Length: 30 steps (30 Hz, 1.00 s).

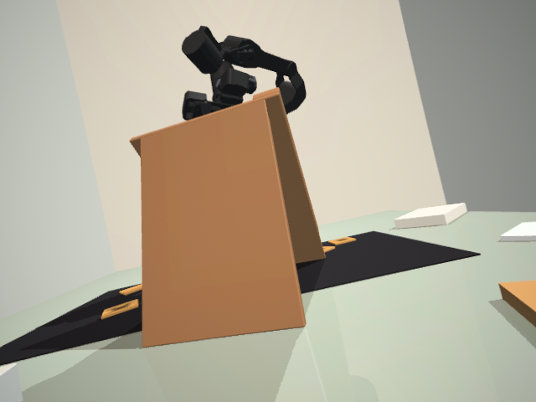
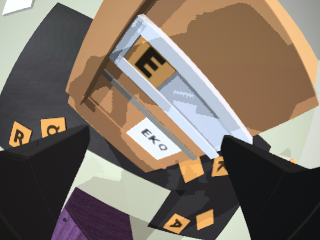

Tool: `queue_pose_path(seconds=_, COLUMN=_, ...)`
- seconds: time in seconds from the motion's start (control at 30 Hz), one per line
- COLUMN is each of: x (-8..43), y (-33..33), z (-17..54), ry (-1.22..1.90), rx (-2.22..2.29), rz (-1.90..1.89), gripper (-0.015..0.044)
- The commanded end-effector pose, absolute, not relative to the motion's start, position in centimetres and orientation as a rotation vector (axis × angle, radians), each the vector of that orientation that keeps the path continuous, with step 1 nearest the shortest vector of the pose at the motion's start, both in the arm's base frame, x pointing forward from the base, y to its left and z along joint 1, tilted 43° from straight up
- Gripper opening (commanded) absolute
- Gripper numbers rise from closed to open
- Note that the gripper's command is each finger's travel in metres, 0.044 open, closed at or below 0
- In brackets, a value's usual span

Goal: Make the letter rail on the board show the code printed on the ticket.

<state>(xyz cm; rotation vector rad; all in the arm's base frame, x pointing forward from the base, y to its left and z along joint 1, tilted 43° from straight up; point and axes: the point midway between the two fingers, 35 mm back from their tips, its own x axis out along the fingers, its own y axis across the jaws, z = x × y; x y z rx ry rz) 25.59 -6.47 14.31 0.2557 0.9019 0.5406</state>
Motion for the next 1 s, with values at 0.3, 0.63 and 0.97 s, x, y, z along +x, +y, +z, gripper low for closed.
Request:
queue_pose_path(seconds=0.3, x=19.4, y=-7.8, z=18.9, ry=0.482, rx=-0.497, rz=0.648, gripper=0.0440)
queue_pose_path(seconds=0.63, x=19.4, y=-7.8, z=18.9, ry=0.482, rx=-0.497, rz=0.648, gripper=0.0440)
queue_pose_path(seconds=0.97, x=19.4, y=-7.8, z=18.9, ry=0.484, rx=-0.492, rz=0.647, gripper=0.0414)
